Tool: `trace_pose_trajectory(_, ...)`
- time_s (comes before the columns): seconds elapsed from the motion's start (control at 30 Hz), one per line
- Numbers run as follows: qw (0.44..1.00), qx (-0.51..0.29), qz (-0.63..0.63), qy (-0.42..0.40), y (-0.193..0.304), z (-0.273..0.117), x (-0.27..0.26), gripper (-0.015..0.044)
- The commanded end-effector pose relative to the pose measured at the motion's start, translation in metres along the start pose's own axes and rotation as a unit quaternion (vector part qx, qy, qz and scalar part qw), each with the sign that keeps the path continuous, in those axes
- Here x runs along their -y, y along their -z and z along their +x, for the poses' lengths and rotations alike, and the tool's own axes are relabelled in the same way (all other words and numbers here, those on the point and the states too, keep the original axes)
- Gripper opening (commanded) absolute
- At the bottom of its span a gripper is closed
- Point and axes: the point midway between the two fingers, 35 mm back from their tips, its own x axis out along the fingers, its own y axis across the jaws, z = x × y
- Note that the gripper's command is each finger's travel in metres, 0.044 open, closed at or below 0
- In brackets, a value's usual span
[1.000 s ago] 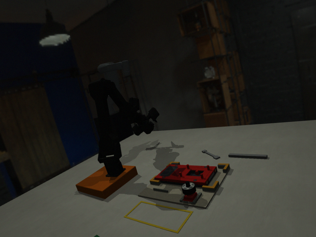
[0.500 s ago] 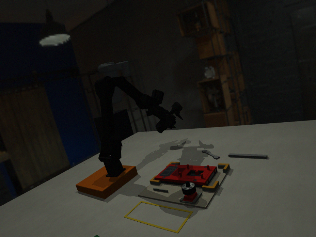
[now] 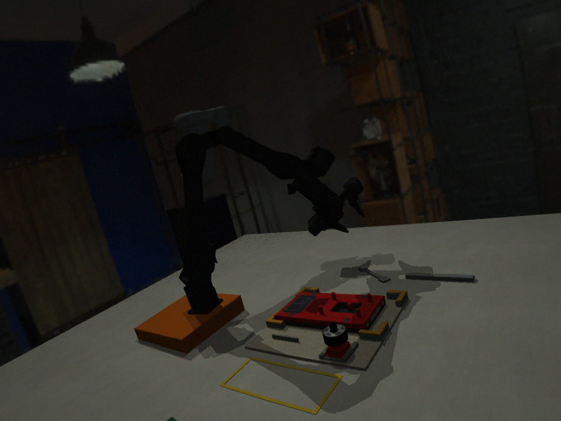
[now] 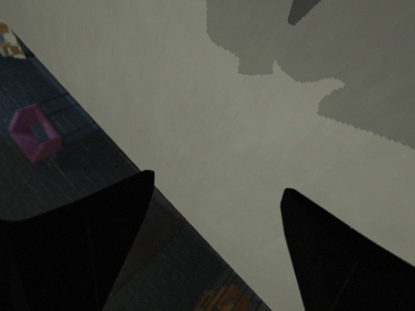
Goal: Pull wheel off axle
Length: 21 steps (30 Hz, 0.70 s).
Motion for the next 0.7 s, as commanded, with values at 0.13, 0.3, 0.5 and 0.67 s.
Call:
trace_pose_trajectory(0.13,0.997,0.066,0.037,0.018,-0.08,-0.004,-0.04,0.03)
trace_pose_trajectory(0.3,0.991,0.108,0.07,0.033,-0.137,-0.012,-0.058,0.03)
trace_pose_trajectory(0.5,0.984,0.147,0.079,0.064,-0.194,-0.027,-0.066,0.03)
trace_pose_trajectory(0.67,0.975,0.178,0.089,0.102,-0.252,-0.049,-0.067,0.03)
